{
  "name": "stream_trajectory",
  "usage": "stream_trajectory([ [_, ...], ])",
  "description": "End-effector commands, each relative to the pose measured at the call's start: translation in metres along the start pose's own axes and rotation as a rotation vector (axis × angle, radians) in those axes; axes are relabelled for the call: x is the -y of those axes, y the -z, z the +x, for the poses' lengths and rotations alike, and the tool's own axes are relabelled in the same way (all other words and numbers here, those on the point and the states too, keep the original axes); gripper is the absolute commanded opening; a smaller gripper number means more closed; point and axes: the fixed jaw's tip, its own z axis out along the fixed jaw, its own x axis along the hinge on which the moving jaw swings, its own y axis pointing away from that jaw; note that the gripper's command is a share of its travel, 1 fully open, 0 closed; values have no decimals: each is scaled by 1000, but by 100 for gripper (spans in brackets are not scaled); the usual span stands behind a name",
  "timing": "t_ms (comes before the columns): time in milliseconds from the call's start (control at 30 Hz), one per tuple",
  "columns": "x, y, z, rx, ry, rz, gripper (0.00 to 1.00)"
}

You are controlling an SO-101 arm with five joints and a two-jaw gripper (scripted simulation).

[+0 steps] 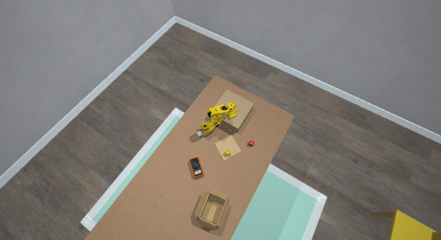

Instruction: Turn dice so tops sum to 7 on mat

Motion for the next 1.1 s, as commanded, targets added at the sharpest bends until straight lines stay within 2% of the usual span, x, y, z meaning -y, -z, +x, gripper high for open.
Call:
stream_trajectory([
  [0,-2,13,-3,-19,-4,-8,36],
  [200,-2,20,-2,-45,-4,-8,36],
  [1067,-2,19,-6,-28,-4,-8,36],
])
